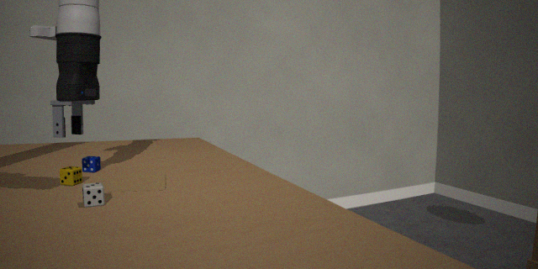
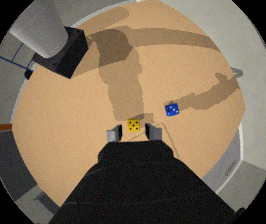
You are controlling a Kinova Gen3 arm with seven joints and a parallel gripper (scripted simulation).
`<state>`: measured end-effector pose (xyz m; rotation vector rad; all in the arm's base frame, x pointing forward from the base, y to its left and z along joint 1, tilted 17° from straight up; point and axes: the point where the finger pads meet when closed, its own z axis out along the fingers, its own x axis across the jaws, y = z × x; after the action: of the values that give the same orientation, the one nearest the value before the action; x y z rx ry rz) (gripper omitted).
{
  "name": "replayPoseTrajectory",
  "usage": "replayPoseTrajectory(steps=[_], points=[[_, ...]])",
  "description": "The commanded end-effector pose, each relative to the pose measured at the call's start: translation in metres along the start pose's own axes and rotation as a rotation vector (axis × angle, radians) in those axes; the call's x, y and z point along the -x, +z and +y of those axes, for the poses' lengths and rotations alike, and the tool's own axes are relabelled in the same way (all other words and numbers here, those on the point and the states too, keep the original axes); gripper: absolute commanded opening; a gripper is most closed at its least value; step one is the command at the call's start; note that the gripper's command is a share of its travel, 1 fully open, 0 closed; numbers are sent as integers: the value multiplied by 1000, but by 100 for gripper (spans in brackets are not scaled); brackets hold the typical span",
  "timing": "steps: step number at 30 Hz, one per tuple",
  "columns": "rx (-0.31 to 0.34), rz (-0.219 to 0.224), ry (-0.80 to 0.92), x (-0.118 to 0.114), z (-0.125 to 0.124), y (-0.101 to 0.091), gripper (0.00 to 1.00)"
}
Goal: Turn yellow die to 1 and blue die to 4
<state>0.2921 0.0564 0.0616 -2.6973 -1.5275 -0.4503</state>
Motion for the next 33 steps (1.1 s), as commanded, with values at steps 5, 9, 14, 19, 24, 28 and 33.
replayPoseTrajectory(steps=[5,9,14,19,24,28,33], points=[[0,0,-2,0,0,3,87],[0,0,-2,0,0,6,87],[0,0,-2,0,-1,11,87],[0,0,-2,-1,-1,15,87],[0,0,-2,-1,-1,23,87],[0,0,-2,-1,-1,30,87],[0,0,-2,-1,-1,35,87]])
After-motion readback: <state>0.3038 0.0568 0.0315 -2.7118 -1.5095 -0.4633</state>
